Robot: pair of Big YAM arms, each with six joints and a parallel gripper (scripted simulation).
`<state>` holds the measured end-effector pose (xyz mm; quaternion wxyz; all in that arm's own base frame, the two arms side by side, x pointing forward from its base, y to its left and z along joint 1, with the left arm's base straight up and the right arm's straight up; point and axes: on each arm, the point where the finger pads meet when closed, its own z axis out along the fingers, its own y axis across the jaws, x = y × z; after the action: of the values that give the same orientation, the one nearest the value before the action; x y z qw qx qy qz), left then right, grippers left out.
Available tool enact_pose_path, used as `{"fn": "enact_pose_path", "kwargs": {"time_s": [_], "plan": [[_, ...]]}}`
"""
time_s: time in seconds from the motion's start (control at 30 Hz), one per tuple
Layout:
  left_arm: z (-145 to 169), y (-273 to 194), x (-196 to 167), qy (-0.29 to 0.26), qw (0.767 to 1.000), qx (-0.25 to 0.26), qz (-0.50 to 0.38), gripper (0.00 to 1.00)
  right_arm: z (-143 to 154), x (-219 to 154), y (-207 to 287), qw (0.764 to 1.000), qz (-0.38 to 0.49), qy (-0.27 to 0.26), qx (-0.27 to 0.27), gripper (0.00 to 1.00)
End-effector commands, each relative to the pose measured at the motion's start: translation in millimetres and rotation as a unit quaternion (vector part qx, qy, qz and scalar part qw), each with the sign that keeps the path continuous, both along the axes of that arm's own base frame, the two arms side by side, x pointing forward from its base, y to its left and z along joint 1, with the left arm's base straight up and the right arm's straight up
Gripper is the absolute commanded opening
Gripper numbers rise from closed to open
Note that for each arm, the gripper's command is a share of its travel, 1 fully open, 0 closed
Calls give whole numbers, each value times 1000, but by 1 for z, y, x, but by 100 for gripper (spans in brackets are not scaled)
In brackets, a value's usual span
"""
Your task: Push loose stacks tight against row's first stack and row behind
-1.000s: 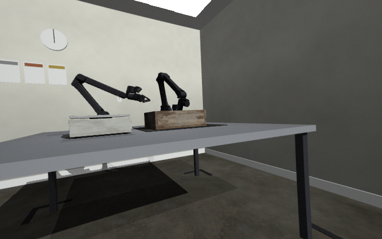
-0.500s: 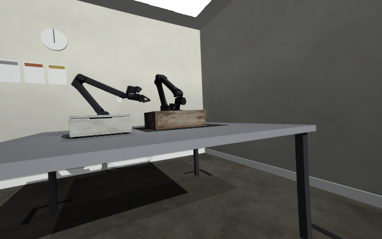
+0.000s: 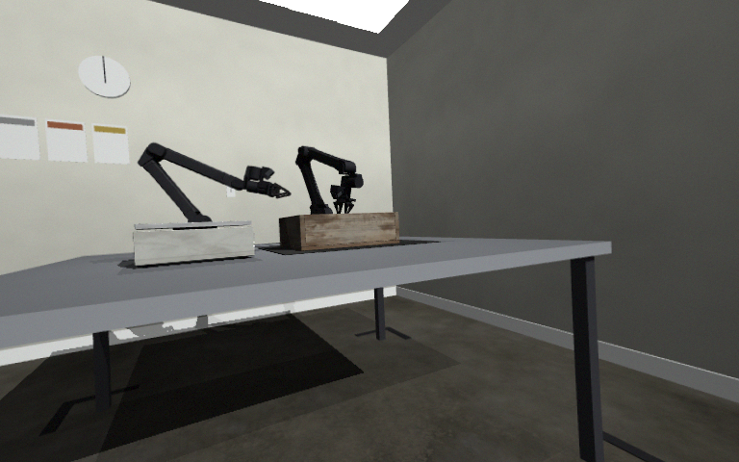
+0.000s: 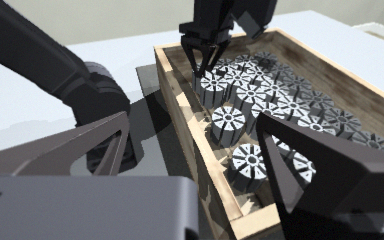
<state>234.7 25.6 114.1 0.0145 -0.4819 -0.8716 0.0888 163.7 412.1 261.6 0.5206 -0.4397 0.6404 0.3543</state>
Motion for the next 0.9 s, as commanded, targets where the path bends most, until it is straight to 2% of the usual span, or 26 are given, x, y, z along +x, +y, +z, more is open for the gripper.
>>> {"fn": "enact_pose_path", "kwargs": {"time_s": [0.0, 0.23, 0.3, 0.5, 0.67, 0.8, 0.87], "plan": [[4, 15, 22, -47, 997, -52, -30, 60, 21, 3, 5, 1000, -2, -10, 21, 100], [-20, 20, 26, -111, 985, -131, -35, 60, 21, 3, 5, 1000, -2, -10, 21, 100], [-20, 20, 26, -111, 985, -131, -35, 60, 21, 3, 5, 1000, -2, -10, 21, 100], [-29, 29, 37, -189, 964, -185, -28, 60, 21, 3, 5, 1000, -2, -10, 21, 100], [-26, 33, 44, -210, 957, -201, -7, 60, 21, 3, 5, 1000, -2, -10, 21, 100], [-22, 24, 44, -201, 960, -197, 20, 15, 23, 7, -3, 999, -14, -9, 31, 100], [-22, 24, 44, -201, 960, -197, 20, 15, 23, 7, -3, 999, -14, -9, 31, 100]]}}
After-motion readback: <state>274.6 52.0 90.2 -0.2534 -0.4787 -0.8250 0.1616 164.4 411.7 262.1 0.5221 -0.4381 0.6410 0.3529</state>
